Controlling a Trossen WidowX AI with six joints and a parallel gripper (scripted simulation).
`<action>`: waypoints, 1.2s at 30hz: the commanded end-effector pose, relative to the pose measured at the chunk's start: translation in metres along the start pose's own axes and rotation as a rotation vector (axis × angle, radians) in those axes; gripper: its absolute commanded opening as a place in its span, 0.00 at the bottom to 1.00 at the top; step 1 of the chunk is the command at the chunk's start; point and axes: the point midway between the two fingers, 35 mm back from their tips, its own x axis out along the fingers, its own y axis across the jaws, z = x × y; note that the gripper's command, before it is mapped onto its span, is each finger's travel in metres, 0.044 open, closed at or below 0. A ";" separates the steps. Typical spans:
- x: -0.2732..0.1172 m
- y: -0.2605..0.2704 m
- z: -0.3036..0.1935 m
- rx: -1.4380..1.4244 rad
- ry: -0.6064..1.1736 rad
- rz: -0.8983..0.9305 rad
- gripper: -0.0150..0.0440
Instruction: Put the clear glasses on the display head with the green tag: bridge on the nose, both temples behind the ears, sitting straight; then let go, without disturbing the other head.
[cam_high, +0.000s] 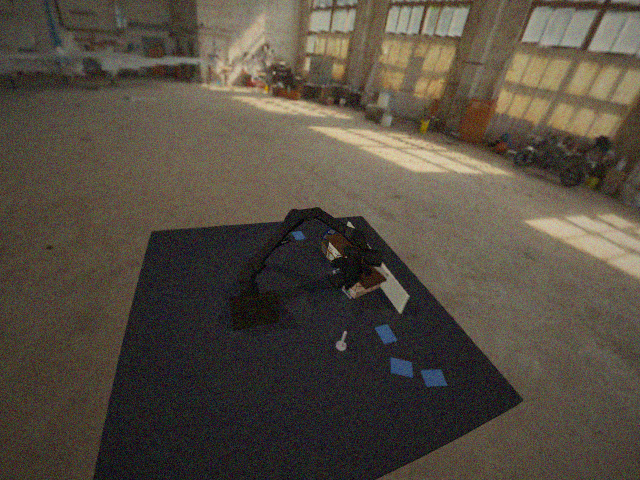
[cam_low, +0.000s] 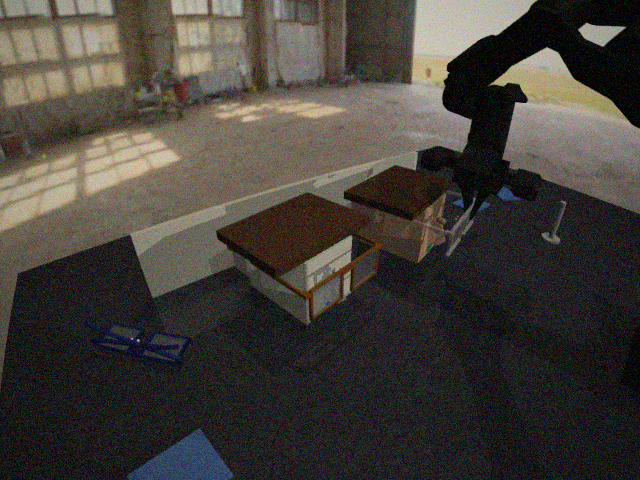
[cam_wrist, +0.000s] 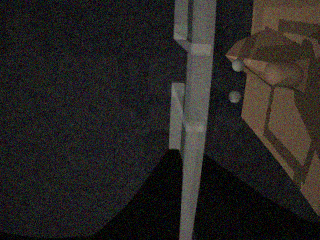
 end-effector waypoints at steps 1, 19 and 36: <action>0.000 -0.007 0.001 0.005 -0.005 -0.003 0.25; 0.002 -0.022 0.001 0.005 -0.005 -0.004 0.25; 0.004 -0.022 0.001 0.005 -0.005 -0.004 0.25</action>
